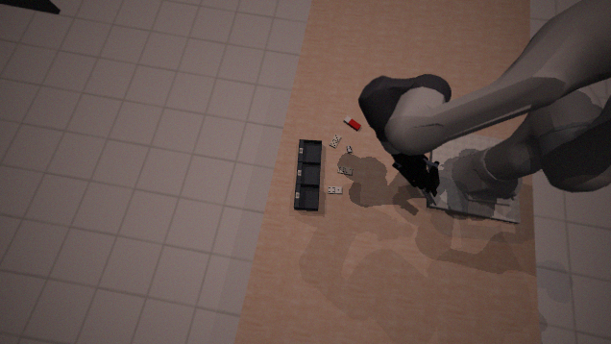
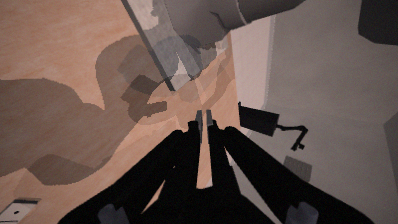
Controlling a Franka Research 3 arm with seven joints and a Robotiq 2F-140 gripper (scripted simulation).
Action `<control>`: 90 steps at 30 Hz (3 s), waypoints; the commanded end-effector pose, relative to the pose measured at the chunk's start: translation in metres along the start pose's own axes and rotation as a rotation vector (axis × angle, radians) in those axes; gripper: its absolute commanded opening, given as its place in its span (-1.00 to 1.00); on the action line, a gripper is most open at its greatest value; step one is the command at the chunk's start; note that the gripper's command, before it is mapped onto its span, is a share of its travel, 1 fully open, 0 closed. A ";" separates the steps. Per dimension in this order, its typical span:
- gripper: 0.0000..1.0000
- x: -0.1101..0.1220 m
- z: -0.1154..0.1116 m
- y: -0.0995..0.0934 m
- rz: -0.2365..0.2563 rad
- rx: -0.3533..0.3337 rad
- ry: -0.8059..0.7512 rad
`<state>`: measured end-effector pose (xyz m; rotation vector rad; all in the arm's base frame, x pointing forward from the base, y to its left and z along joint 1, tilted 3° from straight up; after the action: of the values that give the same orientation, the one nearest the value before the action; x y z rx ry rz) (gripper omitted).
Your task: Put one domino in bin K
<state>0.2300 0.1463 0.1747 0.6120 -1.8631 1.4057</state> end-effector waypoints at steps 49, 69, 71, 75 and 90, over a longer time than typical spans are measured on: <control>-0.89 -0.062 0.012 -0.086 0.280 0.269 -0.840; -0.89 -0.078 0.012 -0.124 0.341 0.426 -1.119; -0.89 -0.078 0.012 -0.124 0.342 0.437 -1.149; -0.89 -0.080 0.011 -0.131 0.348 0.467 -1.199; -0.89 -0.091 0.009 -0.165 0.370 0.609 -1.386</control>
<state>0.3989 0.0865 0.2036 1.8218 -2.5727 2.0558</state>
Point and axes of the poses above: the point where the finger pads meet when closed, its own y axis out along the fingers, its own x axis across the jaws, z = x × y, the point moved 6 cm from there along -y, back along the fingers, and after that the axes turned 6 degrees about -y, right-handed, at the moved point
